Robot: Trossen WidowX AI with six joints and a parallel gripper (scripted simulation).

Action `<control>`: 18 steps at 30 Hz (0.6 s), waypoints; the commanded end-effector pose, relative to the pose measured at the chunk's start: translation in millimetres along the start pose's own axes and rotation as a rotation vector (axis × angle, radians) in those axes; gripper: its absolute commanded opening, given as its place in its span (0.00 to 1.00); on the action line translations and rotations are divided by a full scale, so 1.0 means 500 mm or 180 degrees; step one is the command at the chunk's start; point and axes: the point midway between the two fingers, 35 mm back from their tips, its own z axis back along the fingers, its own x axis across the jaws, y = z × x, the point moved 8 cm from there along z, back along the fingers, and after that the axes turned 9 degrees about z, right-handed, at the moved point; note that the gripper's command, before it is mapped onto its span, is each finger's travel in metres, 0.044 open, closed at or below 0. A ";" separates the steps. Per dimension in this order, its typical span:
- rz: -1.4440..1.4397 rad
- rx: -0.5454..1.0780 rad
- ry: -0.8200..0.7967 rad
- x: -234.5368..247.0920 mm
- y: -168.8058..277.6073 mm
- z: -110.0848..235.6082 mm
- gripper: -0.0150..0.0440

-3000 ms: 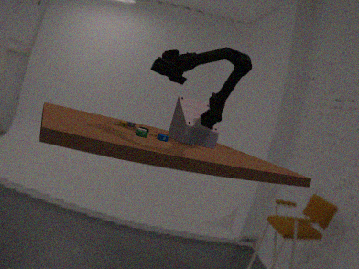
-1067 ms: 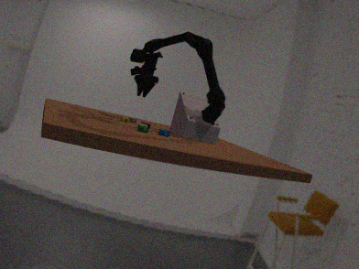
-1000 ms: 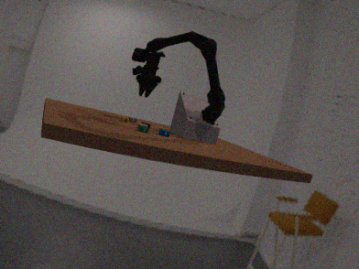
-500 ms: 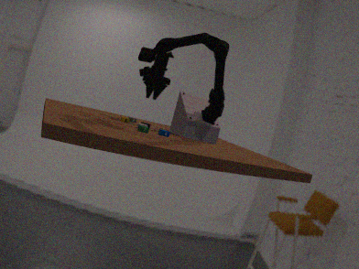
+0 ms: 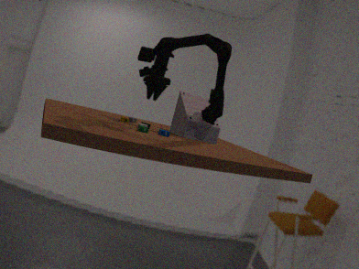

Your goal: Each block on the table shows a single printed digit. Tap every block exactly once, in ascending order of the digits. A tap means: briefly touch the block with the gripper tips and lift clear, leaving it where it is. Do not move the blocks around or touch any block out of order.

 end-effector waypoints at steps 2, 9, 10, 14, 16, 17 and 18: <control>0.0095 -0.0039 -0.0005 0.109 -0.044 0.005 0.93; 0.0095 -0.0039 -0.0005 0.109 -0.044 0.005 0.93; 0.0095 -0.0039 -0.0005 0.109 -0.044 0.005 0.93; 0.0095 -0.0039 -0.0005 0.109 -0.044 0.005 0.93; 0.0095 -0.0039 -0.0005 0.109 -0.044 0.005 0.93; 0.0095 -0.0039 -0.0005 0.109 -0.044 0.005 0.93; 0.0095 -0.0039 -0.0005 0.109 -0.044 0.005 0.93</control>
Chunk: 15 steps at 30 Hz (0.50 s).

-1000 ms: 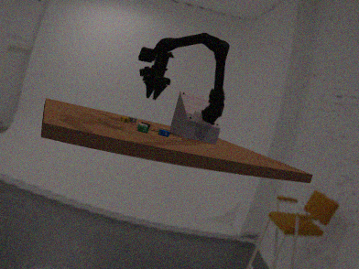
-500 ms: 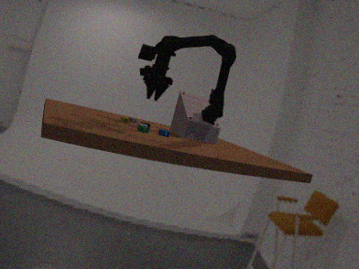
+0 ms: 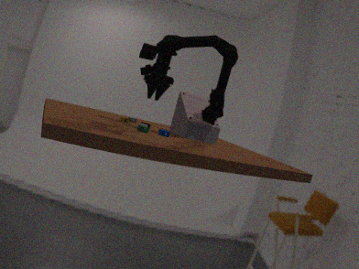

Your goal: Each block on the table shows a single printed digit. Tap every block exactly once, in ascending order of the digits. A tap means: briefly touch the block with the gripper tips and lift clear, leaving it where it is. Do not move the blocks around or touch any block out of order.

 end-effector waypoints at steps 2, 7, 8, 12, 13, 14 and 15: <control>-0.0022 -0.0004 -0.0006 0.001 0.000 0.001 0.93; -0.0022 -0.0004 -0.0006 0.005 0.001 0.001 0.93; -0.0023 -0.0004 -0.0005 0.017 0.006 0.002 0.93; -0.0027 -0.0001 -0.0006 0.102 0.053 0.004 0.93; -0.0028 0.0000 -0.0009 0.122 0.068 0.004 0.93; -0.0028 0.0001 -0.0012 0.142 0.083 0.003 0.93; -0.0029 0.0002 -0.0015 0.156 0.096 0.002 0.93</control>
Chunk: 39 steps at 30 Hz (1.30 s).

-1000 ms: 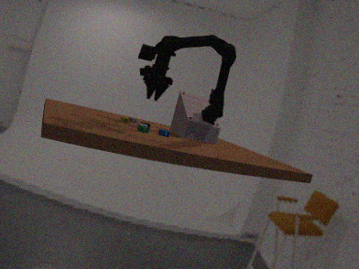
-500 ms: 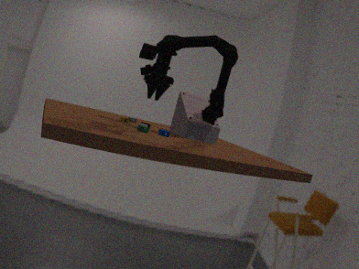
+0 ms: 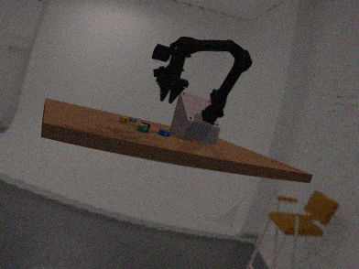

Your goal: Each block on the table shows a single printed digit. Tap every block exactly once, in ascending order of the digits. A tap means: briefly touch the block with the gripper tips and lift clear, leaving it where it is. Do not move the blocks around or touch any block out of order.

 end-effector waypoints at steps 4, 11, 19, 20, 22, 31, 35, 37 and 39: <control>-0.0023 0.0003 -0.0019 0.055 0.047 -0.003 0.93; -0.0023 0.0003 -0.0019 0.055 0.047 -0.003 0.93; -0.0023 0.0003 -0.0019 0.055 0.047 -0.003 0.93; -0.0023 0.0003 -0.0019 0.055 0.047 -0.003 0.93; -0.0023 0.0003 -0.0019 0.055 0.047 -0.003 0.93; -0.0013 -0.0008 -0.0018 0.054 -0.116 0.002 0.93; -0.0011 -0.0010 -0.0019 0.053 -0.145 -0.001 0.93; -0.0011 -0.0010 -0.0019 0.053 -0.145 -0.001 0.93; -0.0011 -0.0010 -0.0019 0.053 -0.145 -0.001 0.93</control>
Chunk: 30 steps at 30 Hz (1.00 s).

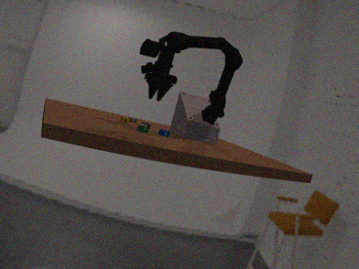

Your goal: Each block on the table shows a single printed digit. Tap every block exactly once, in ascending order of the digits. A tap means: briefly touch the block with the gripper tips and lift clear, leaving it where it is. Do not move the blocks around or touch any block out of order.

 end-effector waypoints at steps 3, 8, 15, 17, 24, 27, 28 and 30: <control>-0.0016 -0.0010 -0.0007 0.001 -0.007 0.001 0.93; -0.0016 -0.0010 -0.0007 0.001 -0.007 0.001 0.93; -0.0017 -0.0011 -0.0004 -0.005 -0.008 0.002 0.93; -0.0020 -0.0015 0.0022 -0.054 -0.020 0.004 0.93; -0.0023 -0.0011 0.0061 -0.318 -0.018 0.008 0.93; -0.0015 -0.0010 0.0033 -0.422 0.009 0.005 0.93; -0.0013 -0.0011 0.0027 -0.437 0.013 0.004 0.93; -0.0013 -0.0011 0.0025 -0.441 0.015 0.004 0.93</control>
